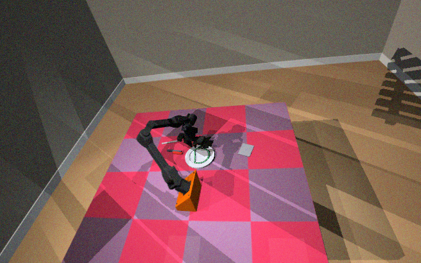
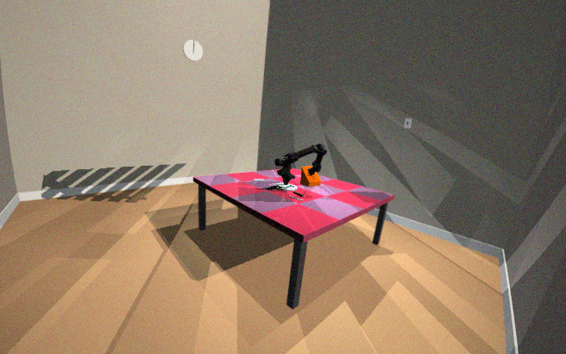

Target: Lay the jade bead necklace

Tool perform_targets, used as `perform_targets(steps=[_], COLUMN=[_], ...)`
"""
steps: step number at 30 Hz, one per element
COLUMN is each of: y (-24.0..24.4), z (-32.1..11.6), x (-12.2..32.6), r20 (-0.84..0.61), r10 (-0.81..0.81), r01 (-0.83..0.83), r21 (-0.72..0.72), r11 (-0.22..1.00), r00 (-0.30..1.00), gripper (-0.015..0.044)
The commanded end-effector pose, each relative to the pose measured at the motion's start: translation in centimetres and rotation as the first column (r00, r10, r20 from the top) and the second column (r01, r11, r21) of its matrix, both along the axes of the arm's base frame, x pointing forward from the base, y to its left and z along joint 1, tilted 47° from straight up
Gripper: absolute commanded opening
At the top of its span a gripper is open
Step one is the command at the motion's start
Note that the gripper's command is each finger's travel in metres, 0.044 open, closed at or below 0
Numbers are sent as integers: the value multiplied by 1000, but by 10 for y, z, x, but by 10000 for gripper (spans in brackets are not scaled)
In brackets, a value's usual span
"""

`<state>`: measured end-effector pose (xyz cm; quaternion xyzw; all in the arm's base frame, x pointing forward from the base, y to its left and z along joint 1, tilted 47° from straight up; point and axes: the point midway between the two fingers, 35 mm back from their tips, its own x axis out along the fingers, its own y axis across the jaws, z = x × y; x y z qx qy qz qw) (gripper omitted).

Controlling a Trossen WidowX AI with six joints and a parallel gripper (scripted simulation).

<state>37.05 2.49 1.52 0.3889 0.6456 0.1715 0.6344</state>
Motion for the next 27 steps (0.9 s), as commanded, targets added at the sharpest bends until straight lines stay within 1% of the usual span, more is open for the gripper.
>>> perform_targets(steps=[1, 16, 20, 21, 27], y=[5, 20, 19, 19, 19], z=[-4, -18, -16, -16, -16], x=[-1, 0, 1, 1, 1], r20=[-6, -13, -9, -9, -9], r10=[0, 0, 3, 3, 3], r01=[0, 0, -3, -3, -3], r21=[3, 9, 4, 4, 4], r11=[1000, 1000, 1000, 1000, 1000], r00=[1000, 1000, 1000, 1000, 1000], gripper=[120, 120, 15, 0, 0])
